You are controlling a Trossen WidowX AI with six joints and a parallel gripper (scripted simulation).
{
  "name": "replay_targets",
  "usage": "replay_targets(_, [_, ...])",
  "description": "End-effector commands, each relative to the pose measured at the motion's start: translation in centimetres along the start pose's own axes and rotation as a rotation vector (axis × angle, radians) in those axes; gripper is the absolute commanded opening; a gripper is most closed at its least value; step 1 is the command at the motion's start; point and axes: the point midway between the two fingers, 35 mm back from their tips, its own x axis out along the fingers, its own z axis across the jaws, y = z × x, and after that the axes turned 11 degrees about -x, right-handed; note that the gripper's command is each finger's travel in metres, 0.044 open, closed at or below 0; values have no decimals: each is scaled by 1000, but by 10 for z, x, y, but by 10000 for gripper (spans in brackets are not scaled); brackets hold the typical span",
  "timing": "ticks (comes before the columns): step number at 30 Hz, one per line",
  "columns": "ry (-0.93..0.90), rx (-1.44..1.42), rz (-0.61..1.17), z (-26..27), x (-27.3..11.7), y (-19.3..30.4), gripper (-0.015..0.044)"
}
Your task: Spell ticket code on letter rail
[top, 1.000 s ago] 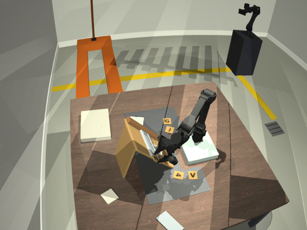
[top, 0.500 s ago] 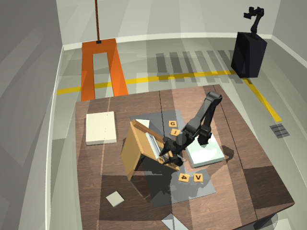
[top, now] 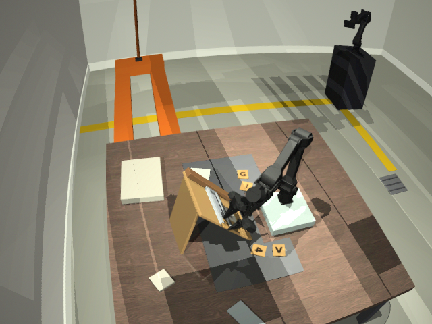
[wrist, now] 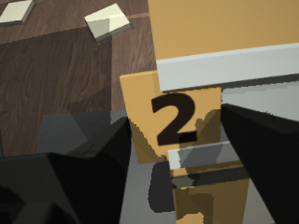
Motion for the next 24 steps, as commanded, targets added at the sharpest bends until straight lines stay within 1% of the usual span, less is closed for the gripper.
replay_targets(1, [-4, -2, -5, -2, -1, 0, 0])
replay_targets(24, [-3, -3, -5, -12, 0, 2, 0])
